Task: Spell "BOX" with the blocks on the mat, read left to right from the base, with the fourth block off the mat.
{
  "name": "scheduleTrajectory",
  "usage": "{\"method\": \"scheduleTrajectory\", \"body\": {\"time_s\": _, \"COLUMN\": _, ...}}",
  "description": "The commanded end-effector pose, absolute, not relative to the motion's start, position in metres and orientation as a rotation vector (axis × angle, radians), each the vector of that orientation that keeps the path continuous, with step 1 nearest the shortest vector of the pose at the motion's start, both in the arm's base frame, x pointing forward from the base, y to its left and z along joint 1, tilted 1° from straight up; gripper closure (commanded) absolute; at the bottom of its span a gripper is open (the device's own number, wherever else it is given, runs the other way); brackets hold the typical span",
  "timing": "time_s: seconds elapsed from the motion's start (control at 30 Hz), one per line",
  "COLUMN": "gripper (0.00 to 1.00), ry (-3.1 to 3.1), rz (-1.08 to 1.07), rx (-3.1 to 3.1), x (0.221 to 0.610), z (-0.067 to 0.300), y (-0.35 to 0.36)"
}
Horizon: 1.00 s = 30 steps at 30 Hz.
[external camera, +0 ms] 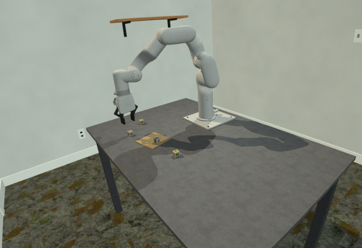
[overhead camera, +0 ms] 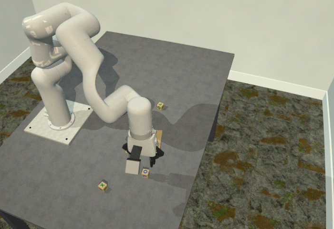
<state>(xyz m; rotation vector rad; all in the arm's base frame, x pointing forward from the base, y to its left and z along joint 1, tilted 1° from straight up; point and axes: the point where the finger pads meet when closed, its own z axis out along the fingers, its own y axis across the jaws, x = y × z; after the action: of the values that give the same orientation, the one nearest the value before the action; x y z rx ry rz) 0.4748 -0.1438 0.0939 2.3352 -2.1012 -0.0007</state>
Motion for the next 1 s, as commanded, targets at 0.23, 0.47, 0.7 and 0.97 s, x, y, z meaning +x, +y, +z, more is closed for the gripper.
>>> {"method": "scheduleTrajectory", "body": {"time_s": 0.23, "gripper": 0.37, "ry": -2.102, "rz": 0.005, "rx": 2.336, "x": 0.476, "z": 0.090, "y": -0.144}}
{"method": "scheduleTrajectory", "body": {"time_s": 0.47, "gripper": 0.37, "ry": -2.102, "rz": 0.005, "rx": 2.336, "x": 0.476, "z": 0.081, "y": -0.144}}
{"method": "scheduleTrajectory", "body": {"time_s": 0.7, "gripper": 0.37, "ry": -2.102, "rz": 0.005, "rx": 2.336, "x": 0.476, "z": 0.074, "y": -0.144}}
{"method": "scheduleTrajectory", "body": {"time_s": 0.97, "gripper": 0.37, "ry": -2.102, "rz": 0.005, "rx": 2.336, "x": 0.476, "z": 0.061, "y": -0.144}}
